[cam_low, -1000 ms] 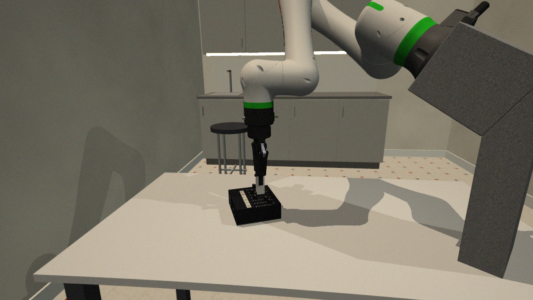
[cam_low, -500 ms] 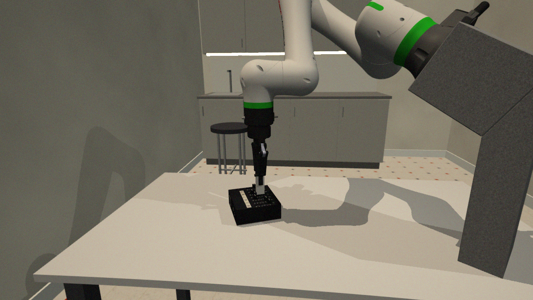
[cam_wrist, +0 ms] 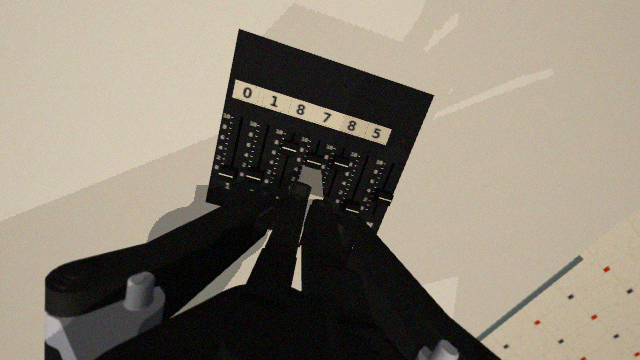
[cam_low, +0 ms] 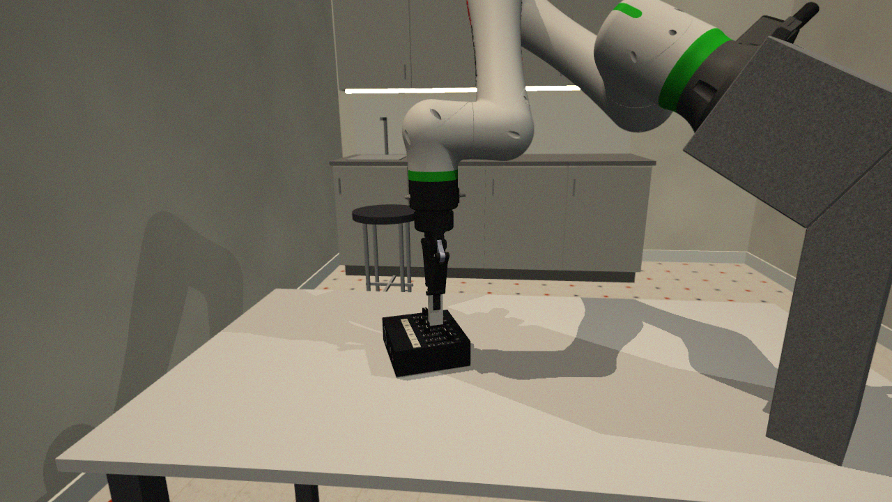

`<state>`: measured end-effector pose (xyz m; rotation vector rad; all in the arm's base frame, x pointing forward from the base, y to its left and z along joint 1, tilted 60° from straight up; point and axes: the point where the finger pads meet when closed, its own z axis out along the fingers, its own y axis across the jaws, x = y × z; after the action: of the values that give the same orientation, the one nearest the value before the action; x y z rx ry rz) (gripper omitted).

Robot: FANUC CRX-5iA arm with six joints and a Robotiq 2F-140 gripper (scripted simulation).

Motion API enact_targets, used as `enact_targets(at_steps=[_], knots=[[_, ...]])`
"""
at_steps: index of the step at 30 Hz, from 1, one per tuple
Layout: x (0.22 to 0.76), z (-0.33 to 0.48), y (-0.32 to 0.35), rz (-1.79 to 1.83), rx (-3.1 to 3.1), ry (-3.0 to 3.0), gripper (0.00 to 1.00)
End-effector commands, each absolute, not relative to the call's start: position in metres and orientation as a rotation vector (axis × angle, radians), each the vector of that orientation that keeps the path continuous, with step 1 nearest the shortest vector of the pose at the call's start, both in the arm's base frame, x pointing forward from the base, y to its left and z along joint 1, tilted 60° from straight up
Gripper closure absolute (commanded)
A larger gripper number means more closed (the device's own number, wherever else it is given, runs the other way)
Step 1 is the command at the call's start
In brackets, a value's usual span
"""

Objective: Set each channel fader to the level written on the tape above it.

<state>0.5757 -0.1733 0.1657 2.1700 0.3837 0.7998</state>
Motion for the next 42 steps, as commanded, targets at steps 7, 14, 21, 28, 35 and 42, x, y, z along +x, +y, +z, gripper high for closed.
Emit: enact_targets(at_steps=[7, 14, 21, 28, 35, 42], knots=[[0.573, 0.164, -0.175, 0.800, 2.170, 0.384, 1.00], [0.572, 0.164, -0.176, 0.800, 2.170, 0.384, 1.00], [0.569, 0.166, -0.173, 0.800, 2.170, 0.384, 1.00], [0.556, 0.175, -0.162, 0.800, 2.170, 0.384, 1.00], [0.547, 0.182, -0.154, 0.800, 2.170, 0.384, 1.00], [0.546, 0.184, -0.153, 0.800, 2.170, 0.384, 1.00]])
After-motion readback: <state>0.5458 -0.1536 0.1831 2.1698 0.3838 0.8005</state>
